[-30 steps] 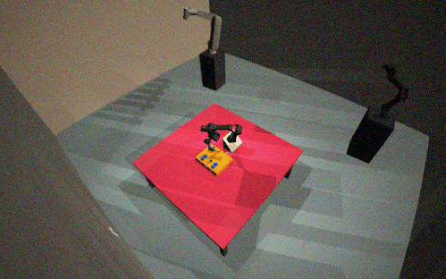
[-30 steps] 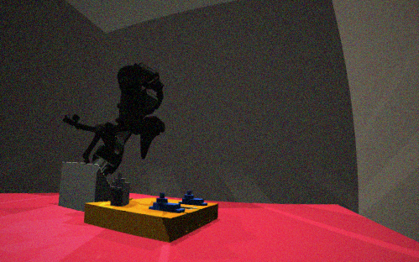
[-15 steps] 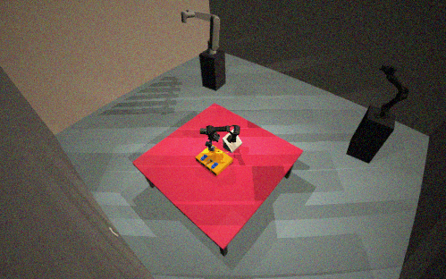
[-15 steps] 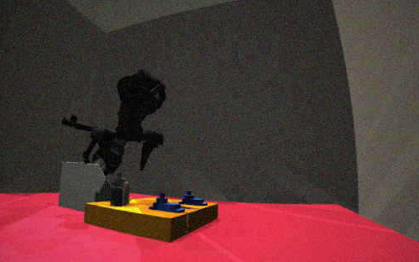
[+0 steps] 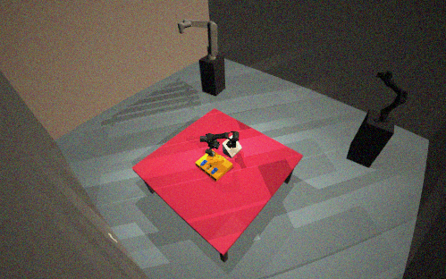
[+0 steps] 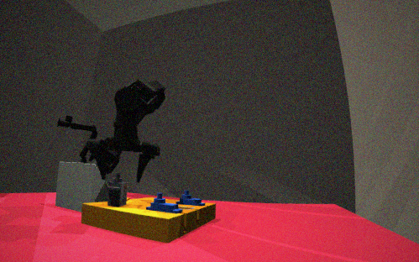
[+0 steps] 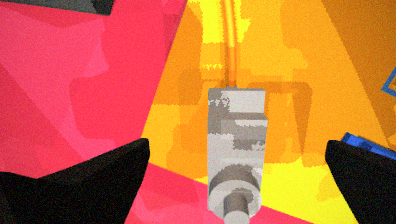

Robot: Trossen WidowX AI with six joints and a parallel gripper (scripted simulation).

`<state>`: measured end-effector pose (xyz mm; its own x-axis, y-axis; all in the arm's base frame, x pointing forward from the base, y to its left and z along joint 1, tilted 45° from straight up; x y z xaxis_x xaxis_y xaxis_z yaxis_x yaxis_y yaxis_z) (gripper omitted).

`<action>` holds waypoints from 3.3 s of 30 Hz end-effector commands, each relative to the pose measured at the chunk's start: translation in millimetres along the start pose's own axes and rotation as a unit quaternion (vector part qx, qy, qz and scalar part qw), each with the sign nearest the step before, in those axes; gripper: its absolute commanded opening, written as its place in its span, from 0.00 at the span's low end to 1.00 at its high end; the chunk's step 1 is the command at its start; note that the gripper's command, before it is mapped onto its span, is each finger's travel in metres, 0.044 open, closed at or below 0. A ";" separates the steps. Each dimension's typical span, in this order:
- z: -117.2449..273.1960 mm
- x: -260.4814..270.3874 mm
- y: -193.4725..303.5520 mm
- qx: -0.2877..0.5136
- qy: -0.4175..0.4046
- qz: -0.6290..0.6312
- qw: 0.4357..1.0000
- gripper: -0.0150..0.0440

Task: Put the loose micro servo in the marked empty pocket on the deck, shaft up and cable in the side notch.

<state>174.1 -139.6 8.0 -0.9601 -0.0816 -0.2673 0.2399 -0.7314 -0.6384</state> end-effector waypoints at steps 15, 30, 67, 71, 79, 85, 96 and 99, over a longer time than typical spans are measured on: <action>-12.8 0.1 -0.7 -0.003 0.001 -0.004 1.000 0.60; 12.5 1.1 -2.9 -0.002 0.001 -0.004 1.000 0.25; 17.6 -54.5 -39.8 -0.004 0.002 -0.003 1.000 0.25; 17.7 -61.7 -57.4 -0.004 0.002 -0.003 1.000 0.25; 17.7 -62.9 -60.4 -0.005 0.002 -0.045 0.999 0.25; 17.7 -62.9 -60.4 -0.005 0.002 -0.147 0.989 0.25; 17.7 -62.8 -60.3 -0.005 0.001 -0.332 0.943 0.25; 17.7 -62.8 -60.3 -0.005 0.000 -0.380 0.925 0.25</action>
<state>217.3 -102.6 75.4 -0.9006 0.3902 0.1916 -0.4106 -0.6185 -0.6700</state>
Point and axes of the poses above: the point midway between the two fingers, 35 mm back from their tips, its own z axis back along the fingers, its own x axis across the jaws, y = z × x, the point moved 4 cm from there along z, back along the fingers, and after that the axes turned 1 degree about -z, right-handed, at the moved point
